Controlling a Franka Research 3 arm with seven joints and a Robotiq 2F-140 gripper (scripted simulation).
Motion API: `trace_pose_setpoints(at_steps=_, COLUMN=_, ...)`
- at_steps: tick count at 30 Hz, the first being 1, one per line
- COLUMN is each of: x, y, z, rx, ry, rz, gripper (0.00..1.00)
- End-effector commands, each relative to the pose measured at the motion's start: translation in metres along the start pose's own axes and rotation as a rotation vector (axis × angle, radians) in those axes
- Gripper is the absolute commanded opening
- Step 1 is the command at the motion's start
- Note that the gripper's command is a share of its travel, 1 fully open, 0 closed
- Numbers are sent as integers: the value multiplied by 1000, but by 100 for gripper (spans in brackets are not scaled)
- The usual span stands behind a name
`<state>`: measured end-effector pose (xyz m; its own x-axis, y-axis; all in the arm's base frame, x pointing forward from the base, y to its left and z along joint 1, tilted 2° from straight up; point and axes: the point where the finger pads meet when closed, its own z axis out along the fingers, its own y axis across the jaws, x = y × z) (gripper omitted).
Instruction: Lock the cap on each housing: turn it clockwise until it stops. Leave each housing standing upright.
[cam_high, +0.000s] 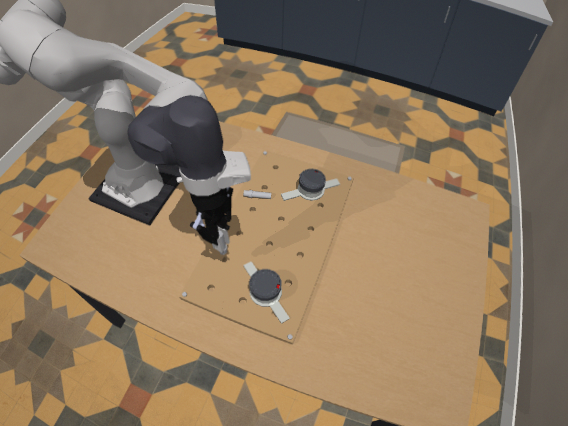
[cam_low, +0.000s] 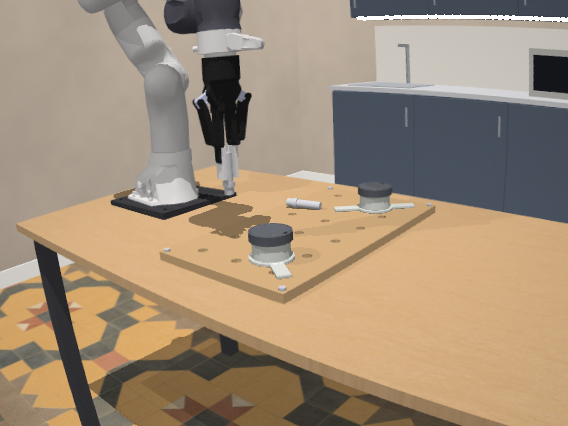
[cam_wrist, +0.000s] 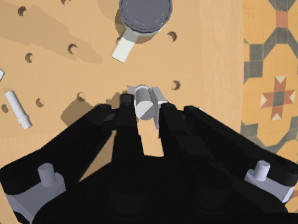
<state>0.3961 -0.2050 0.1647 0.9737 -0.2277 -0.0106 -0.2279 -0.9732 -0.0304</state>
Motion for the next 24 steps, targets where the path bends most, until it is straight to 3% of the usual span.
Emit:
trace_pose_setpoints(at_steps=1, x=-7, y=70, z=-4, rx=-4, ry=-10, rz=-152, gripper=10)
trace_pose_setpoints(at_steps=24, x=-7, y=71, z=7, rx=-4, ry=-10, rz=-152, gripper=10)
